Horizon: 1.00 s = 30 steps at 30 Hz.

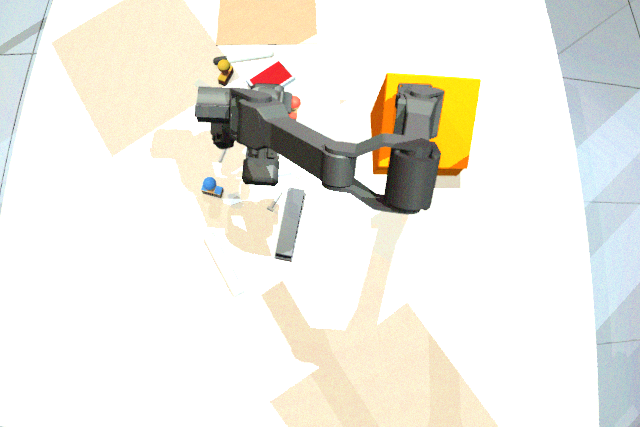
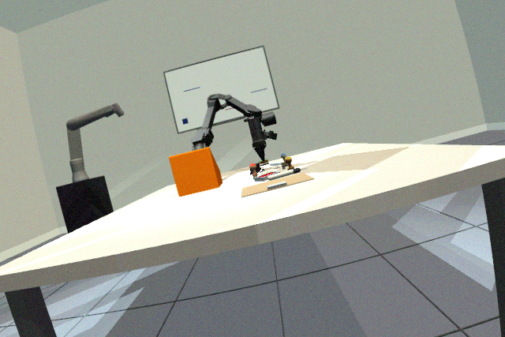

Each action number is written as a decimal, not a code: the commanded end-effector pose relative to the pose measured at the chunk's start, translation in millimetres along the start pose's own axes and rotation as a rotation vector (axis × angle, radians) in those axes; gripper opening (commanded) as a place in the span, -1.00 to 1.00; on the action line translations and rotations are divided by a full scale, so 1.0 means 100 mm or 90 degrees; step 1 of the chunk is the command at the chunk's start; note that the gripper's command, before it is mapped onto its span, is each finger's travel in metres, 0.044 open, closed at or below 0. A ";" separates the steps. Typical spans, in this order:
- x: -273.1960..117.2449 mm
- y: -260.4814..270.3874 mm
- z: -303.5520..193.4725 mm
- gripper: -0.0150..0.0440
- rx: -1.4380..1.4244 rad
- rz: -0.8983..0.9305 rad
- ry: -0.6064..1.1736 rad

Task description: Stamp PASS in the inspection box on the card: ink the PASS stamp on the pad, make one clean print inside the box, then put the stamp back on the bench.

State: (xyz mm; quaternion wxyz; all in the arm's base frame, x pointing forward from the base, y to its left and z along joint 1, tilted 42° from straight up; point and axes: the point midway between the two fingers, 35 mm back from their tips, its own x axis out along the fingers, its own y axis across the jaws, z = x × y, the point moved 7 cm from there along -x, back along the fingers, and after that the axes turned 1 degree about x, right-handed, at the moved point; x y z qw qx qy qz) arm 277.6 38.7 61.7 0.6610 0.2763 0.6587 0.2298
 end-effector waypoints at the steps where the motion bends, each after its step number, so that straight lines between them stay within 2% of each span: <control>1: 0.03 0.00 -0.01 -0.49 0.004 0.003 0.001; 30: 0.22 0.00 -0.02 -0.49 0.003 0.004 0.000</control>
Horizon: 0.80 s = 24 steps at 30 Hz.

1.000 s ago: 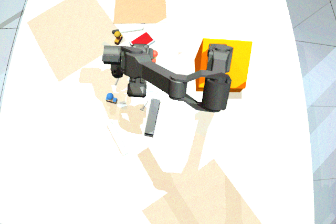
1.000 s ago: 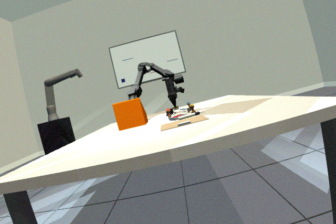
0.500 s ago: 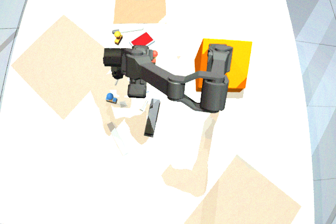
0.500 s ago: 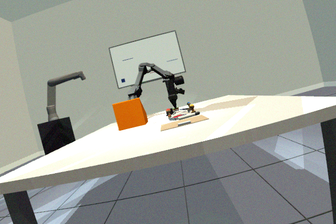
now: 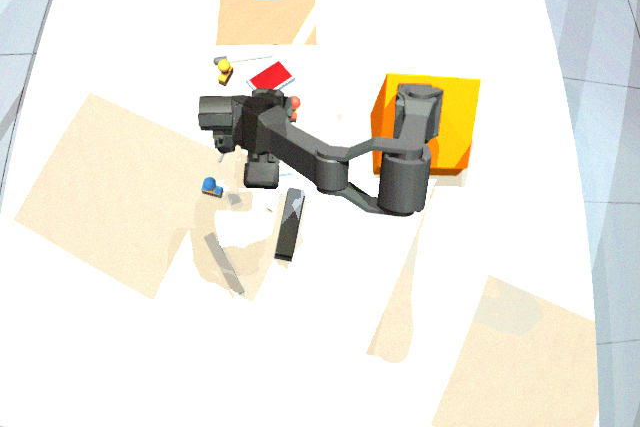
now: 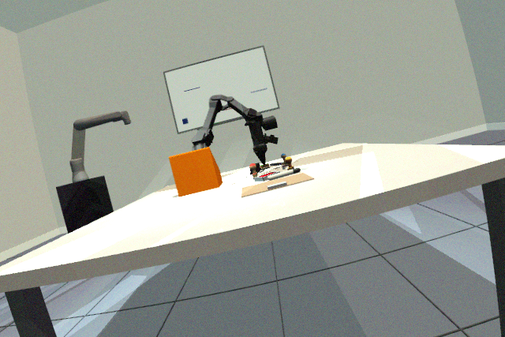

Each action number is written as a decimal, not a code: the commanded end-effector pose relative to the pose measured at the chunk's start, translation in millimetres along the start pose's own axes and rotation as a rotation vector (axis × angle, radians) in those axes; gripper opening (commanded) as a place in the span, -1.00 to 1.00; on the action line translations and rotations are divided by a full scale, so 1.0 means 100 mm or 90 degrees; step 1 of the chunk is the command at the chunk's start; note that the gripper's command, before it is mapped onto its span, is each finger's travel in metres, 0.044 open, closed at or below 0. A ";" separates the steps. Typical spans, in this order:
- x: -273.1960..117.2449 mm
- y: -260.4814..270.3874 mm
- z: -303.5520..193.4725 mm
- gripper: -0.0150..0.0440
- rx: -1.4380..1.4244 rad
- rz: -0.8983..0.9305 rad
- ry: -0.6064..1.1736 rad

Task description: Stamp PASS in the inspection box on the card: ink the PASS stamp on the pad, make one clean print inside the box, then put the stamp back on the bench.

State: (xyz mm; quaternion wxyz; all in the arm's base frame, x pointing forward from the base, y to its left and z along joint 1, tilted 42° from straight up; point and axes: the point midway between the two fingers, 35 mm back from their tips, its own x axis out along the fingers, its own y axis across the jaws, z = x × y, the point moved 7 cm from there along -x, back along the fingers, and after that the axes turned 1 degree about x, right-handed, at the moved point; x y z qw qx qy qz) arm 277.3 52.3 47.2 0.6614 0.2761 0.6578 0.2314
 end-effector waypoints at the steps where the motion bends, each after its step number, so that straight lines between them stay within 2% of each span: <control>1: 0.03 0.00 -0.01 -0.49 0.005 0.003 0.001; 24: 0.15 0.00 -0.02 -0.49 0.003 0.005 0.001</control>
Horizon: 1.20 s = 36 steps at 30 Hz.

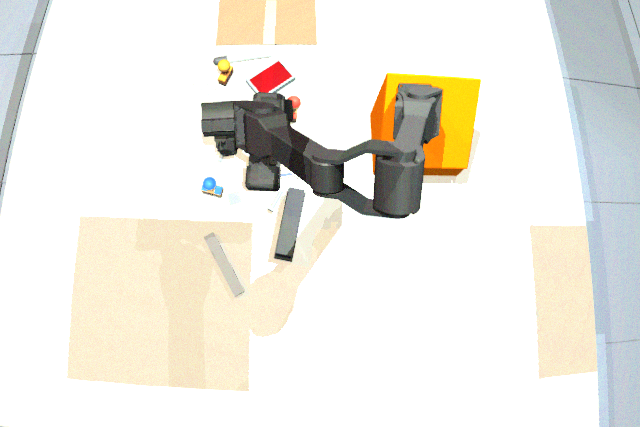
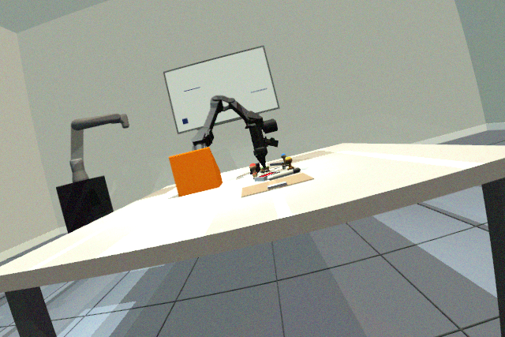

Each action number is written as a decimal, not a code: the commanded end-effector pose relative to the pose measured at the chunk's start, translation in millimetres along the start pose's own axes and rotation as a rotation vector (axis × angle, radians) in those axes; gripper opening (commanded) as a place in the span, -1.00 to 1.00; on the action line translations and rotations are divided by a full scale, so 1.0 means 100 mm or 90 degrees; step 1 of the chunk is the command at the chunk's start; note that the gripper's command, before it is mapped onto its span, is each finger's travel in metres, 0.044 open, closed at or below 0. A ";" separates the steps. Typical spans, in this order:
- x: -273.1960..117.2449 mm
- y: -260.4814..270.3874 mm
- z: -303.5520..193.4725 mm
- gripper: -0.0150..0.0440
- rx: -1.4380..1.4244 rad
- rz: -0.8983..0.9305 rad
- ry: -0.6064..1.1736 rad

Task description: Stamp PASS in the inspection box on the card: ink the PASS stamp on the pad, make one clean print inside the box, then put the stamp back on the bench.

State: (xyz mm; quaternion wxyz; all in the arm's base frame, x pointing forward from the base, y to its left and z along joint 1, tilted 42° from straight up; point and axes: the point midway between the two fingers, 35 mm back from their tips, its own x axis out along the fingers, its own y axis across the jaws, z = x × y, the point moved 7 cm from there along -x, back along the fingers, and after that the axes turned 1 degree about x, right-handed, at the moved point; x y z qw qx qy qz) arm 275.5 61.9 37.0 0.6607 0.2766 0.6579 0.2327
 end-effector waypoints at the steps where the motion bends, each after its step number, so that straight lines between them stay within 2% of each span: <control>1: 0.01 0.00 0.00 -0.49 0.003 0.003 0.000; 36: 0.06 0.00 0.00 -0.49 0.001 0.003 0.000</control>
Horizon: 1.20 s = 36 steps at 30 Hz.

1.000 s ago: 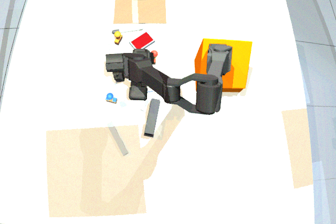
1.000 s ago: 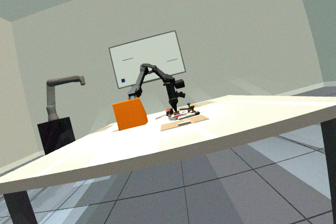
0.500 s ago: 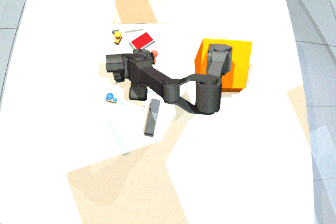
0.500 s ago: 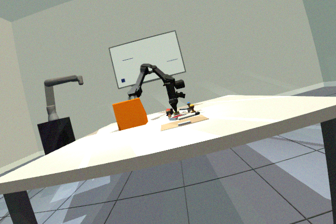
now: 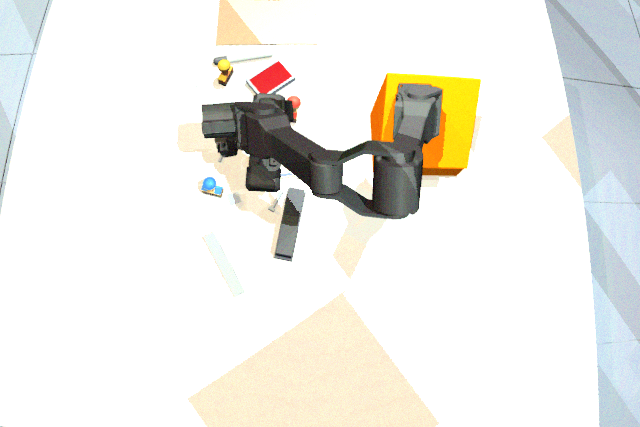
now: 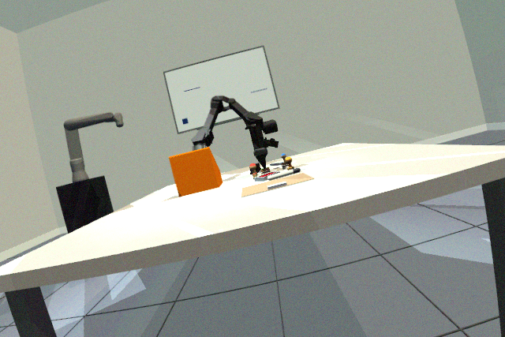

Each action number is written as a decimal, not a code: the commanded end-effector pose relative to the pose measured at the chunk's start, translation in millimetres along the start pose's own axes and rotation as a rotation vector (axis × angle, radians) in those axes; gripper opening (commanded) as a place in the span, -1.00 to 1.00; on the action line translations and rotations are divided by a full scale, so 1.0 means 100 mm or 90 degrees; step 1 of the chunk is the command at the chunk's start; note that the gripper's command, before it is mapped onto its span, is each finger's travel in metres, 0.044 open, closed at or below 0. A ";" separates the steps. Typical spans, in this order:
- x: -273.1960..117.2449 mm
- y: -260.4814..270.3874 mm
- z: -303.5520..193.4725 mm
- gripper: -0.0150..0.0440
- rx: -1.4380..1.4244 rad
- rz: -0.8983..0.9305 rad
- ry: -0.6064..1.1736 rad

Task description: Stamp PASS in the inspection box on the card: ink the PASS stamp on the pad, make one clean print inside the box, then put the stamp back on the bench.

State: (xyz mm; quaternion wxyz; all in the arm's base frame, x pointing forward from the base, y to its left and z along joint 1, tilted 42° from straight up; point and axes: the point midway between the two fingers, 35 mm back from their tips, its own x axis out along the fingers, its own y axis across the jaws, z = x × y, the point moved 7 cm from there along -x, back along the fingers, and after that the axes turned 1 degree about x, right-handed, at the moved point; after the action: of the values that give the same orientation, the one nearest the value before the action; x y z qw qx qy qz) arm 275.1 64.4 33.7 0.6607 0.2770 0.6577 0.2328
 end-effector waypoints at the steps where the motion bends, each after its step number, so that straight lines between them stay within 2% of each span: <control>1: 0.01 0.01 0.00 -0.49 0.001 0.002 0.000; 36: -0.05 0.01 0.00 -0.49 0.000 0.002 0.000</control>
State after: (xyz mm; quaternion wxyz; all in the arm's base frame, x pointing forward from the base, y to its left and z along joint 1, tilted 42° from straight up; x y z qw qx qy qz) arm 275.0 62.2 36.0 0.6592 0.2795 0.6589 0.2308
